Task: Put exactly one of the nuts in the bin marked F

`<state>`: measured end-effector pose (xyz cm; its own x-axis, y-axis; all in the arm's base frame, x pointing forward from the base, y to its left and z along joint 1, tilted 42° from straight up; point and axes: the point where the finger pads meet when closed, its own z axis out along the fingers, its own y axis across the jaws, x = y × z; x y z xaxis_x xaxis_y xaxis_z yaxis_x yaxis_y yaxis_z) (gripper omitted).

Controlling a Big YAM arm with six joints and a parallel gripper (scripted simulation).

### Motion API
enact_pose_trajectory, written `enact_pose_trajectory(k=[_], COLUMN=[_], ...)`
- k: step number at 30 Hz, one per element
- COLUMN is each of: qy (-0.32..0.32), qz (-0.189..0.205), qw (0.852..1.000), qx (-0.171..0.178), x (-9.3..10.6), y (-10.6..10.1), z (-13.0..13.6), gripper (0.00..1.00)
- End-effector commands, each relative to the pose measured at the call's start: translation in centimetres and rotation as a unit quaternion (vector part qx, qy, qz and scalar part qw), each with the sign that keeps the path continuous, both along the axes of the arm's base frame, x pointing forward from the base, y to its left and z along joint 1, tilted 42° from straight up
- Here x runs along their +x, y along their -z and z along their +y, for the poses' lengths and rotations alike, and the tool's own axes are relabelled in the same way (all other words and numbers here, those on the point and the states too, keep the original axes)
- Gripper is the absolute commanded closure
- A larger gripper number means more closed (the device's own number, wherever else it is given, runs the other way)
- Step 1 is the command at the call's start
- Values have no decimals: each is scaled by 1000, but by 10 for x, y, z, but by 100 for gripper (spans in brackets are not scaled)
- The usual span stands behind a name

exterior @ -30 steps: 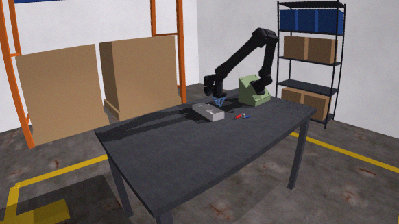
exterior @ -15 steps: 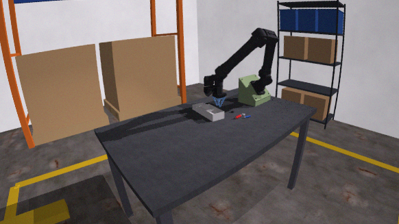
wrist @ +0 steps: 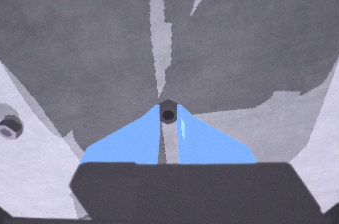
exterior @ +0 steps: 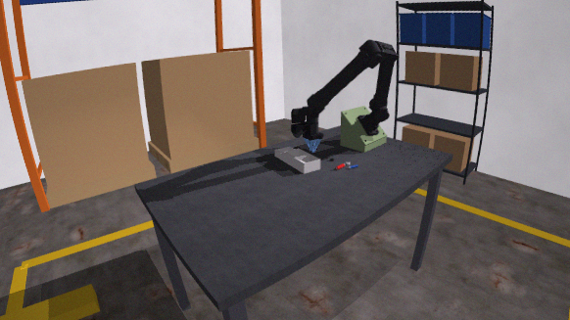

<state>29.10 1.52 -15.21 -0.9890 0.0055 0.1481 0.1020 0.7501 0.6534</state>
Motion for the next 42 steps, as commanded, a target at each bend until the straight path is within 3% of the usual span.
enact_pose_trajectory(k=[1, 19, 21, 23, 42], qy=[4, 4, 1, 8, 9], qz=[-14, -14, -22, -28, -31], qw=[1000, 1000, 1000, 1000, 999], qx=[-4, -4, -8, -9, -12], x=[14, 14, 24, 26, 33], y=[-2, -3, -5, -13, -56], z=[-6, -6, -4, -20, -59], gripper=[89, 89, 89, 89, 89])
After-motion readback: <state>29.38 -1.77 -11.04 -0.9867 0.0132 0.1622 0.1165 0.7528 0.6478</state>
